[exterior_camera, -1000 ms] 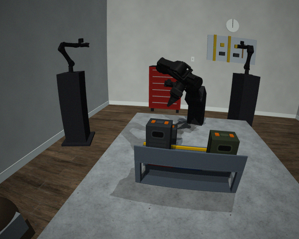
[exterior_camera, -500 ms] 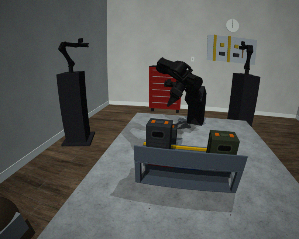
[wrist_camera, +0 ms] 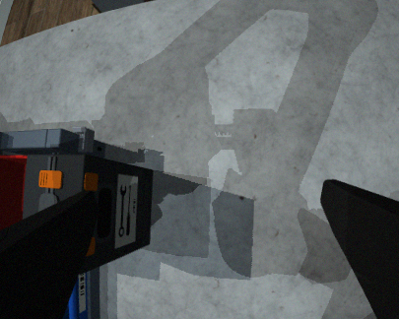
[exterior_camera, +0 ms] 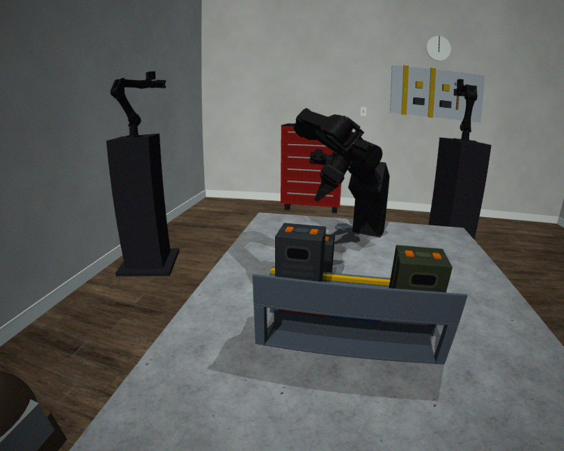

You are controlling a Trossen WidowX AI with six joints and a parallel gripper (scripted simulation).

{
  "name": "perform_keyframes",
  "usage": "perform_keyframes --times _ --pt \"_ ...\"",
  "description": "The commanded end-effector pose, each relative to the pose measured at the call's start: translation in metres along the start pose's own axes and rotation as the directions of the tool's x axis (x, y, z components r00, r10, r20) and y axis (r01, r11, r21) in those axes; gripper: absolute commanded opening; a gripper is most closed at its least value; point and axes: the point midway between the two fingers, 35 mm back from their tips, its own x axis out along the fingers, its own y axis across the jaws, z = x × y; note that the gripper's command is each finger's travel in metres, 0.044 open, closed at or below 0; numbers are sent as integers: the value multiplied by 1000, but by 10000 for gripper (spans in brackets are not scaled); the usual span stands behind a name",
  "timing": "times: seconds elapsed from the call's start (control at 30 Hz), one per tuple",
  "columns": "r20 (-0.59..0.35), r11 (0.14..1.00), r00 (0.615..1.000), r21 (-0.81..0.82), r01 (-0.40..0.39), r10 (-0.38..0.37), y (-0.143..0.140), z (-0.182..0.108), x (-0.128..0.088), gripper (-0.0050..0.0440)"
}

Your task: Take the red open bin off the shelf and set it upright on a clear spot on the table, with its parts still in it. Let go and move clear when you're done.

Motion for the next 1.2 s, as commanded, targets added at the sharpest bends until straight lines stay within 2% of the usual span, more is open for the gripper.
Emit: perform_keyframes --times 0.0,0.2,0.23,0.37,0.77,0.8,0.93,1.17 --pt "-234 994 967 1 108 -105 3 7 43 440" --pt "-234 994 967 1 108 -105 3 7 43 440" --pt "-47 1000 999 7 21 -21 2 2 8 440" --pt "-234 994 967 4 108 -104 3 7 43 440" --pt "-234 994 967 4 108 -104 3 7 43 440" --pt "-47 1000 999 11 21 -21 2 2 8 440" --pt "-234 994 967 6 108 -104 3 7 43 440" --pt "-234 994 967 6 108 -104 3 7 43 440"
